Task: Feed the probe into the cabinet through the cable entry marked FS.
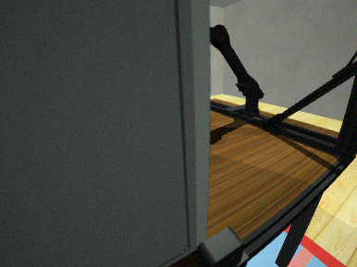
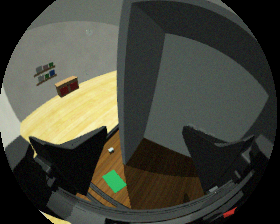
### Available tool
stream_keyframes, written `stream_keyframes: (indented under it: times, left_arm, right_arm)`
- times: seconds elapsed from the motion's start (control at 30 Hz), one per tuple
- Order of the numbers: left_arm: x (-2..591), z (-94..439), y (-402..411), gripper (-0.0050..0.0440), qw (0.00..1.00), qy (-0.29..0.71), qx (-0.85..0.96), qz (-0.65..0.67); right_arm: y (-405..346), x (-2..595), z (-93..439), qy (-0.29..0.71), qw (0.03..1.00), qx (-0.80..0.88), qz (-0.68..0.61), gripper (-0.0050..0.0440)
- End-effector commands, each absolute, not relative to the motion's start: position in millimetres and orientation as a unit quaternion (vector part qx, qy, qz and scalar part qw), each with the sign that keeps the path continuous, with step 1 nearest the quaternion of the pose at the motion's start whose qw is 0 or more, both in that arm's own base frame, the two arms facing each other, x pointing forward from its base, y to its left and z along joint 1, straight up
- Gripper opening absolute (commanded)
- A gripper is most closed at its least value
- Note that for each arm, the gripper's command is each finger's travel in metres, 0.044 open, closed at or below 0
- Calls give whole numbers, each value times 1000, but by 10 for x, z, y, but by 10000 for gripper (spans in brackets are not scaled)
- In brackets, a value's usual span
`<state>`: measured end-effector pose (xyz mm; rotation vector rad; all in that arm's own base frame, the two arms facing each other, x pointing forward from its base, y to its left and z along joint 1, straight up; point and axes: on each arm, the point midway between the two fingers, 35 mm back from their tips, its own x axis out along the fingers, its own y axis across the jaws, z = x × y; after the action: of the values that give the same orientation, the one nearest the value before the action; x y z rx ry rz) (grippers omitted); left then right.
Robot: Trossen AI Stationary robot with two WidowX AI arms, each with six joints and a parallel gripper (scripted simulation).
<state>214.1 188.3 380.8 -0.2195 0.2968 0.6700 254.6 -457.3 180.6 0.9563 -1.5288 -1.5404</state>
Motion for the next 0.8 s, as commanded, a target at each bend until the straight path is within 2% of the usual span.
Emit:
stream_keyframes:
  times: [0.0,0.43,0.77]
  left_arm:
    - [2096,3704,2295,440,907,148,-132,371]
    - [1939,3339,3538,440,877,154,-116,441]
    - [2280,2999,4102,440,905,182,22,383]
  right_arm:
    - [-4574,2543,1809,-600,373,373,-600,0]
    - [-4574,2543,1809,-600,373,373,-600,0]
    - [-4574,2543,1809,-600,373,373,-600,0]
